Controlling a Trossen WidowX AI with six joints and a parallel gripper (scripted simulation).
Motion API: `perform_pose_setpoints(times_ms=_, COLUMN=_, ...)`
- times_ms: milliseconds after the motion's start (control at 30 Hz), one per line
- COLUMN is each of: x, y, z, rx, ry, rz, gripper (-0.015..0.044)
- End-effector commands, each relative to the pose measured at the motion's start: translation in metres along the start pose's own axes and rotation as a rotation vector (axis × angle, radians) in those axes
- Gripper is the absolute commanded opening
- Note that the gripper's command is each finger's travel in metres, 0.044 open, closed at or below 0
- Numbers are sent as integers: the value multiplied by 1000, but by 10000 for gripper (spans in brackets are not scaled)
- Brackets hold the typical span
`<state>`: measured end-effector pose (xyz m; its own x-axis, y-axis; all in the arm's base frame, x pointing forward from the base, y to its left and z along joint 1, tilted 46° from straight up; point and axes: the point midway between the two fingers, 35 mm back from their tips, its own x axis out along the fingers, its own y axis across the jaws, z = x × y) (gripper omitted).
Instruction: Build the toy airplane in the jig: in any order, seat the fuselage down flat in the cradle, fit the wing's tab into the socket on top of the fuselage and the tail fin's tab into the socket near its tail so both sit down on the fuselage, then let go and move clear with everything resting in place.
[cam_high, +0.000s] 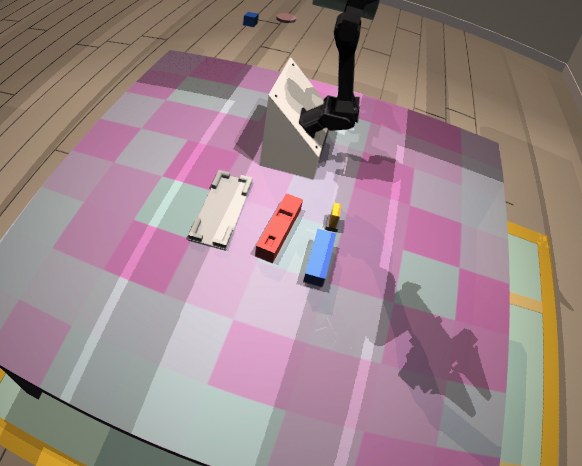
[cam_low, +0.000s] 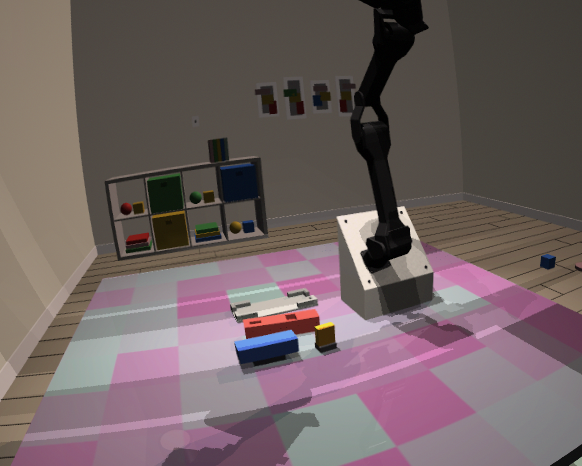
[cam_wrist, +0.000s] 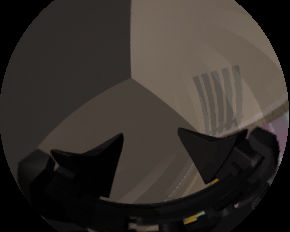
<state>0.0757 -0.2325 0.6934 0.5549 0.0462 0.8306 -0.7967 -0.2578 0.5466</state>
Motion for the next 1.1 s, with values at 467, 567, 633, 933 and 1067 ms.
perform_pose_setpoints(times_ms=467, x=11, y=-10, z=-181, rx=-547, ry=258, rz=3, gripper=440)
perform_pose_setpoints(times_ms=567, x=13, y=-32, z=-219, rx=-674, ry=321, rz=-23, gripper=440)
perform_pose_setpoints(times_ms=633, x=15, y=-51, z=-242, rx=-755, ry=364, rz=-45, gripper=440)
perform_pose_setpoints(times_ms=933, x=14, y=-162, z=-315, rx=-1088, ry=608, rz=-177, gripper=440)
perform_pose_setpoints(times_ms=1067, x=10, y=-218, z=-327, rx=-1203, ry=714, rz=-256, gripper=440)
